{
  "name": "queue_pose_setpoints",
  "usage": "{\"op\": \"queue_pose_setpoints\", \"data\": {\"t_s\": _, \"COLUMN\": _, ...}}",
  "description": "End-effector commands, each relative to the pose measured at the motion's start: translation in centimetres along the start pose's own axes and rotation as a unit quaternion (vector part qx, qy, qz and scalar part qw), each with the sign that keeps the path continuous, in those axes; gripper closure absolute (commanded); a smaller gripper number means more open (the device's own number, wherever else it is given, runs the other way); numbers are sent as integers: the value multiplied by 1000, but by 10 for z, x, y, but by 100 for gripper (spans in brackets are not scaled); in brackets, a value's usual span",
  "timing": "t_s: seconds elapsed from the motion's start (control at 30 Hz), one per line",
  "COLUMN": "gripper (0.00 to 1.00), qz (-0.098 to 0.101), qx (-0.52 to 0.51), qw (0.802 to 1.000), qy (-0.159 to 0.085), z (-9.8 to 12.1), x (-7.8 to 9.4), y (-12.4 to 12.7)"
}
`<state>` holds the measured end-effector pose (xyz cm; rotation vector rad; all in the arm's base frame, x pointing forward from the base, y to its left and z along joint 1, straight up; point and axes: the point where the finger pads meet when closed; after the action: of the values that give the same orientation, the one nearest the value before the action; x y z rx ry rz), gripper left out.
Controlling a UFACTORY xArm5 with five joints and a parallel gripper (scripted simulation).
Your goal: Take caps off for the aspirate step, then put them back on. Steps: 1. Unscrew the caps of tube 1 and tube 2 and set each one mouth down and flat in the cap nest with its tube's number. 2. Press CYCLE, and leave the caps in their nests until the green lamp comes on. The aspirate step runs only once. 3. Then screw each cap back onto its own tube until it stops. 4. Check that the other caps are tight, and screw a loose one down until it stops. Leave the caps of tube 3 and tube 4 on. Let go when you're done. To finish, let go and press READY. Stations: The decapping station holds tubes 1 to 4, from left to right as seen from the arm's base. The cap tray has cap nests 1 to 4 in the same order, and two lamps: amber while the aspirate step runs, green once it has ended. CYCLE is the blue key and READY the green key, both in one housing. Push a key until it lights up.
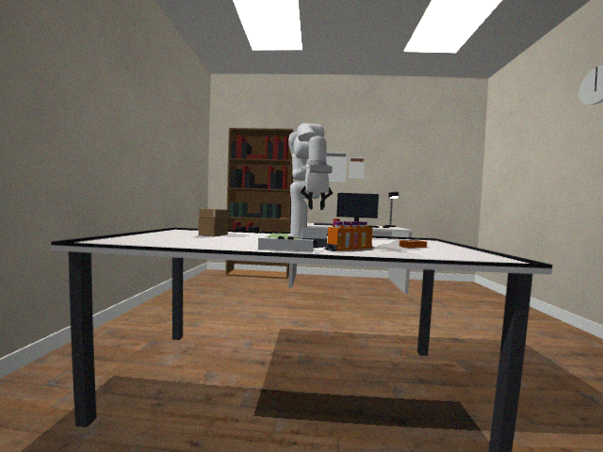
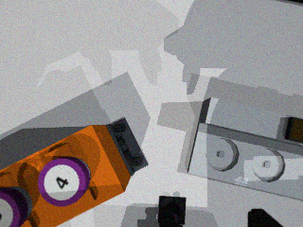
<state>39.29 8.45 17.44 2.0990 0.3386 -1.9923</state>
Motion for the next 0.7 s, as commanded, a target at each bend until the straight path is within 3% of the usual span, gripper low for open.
{"op": "queue_pose_setpoints", "data": {"t_s": 0.0, "gripper": 54, "qz": 3, "qx": -34, "qw": 999, "qy": 2, "z": -2, "x": 13, "y": -21}}
{"op": "queue_pose_setpoints", "data": {"t_s": 0.67, "gripper": 54, "qz": -2, "qx": -174, "qw": 985, "qy": -1, "z": -2, "x": 13, "y": -21}}
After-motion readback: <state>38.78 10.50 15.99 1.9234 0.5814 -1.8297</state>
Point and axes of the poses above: the point where the finger pads meet when closed, its own x axis out along the fingers, its own y axis across the jaws, z = x × y, and after that the axes turned 9 degrees about -x, right-handed
